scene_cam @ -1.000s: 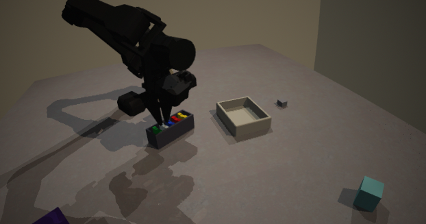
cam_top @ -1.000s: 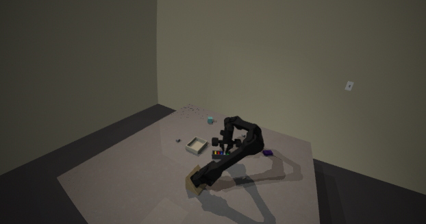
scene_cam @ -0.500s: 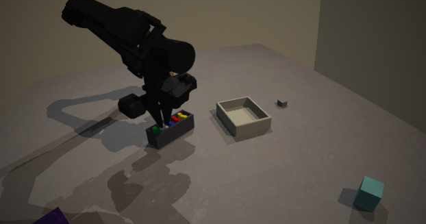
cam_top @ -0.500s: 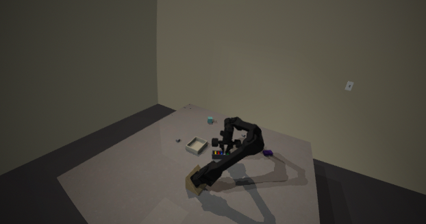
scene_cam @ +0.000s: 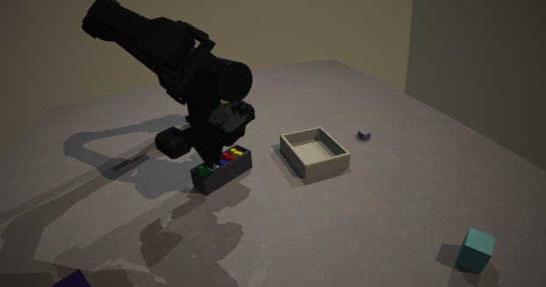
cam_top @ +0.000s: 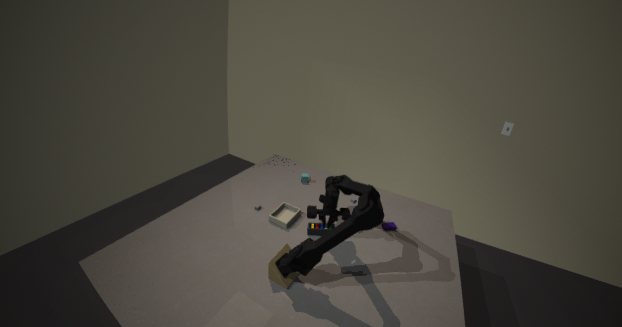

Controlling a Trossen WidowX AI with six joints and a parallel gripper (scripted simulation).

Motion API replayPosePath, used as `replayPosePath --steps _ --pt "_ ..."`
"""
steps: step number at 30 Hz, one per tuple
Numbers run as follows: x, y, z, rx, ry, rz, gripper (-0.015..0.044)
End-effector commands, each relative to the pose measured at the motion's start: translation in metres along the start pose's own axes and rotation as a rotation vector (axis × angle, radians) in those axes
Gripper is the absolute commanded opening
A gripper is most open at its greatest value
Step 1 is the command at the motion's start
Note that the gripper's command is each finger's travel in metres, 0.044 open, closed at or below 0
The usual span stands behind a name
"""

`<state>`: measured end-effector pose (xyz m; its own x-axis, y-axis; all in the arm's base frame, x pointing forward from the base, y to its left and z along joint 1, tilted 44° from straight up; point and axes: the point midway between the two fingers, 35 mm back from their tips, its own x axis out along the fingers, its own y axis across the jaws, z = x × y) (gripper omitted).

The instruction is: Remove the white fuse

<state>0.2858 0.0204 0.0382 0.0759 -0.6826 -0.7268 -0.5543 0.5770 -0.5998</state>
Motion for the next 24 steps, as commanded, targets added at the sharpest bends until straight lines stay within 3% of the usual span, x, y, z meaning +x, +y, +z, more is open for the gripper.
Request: replayPosePath --steps 1,5,24 --pt "-0.0001 -0.0001 0.0001 0.000 0.000 0.000 0.0027" --pt "-0.0001 -0.0001 0.0001 0.000 0.000 0.000 0.0001" --pt "-0.0077 0.0000 0.0006 -0.001 0.000 0.000 0.0000"
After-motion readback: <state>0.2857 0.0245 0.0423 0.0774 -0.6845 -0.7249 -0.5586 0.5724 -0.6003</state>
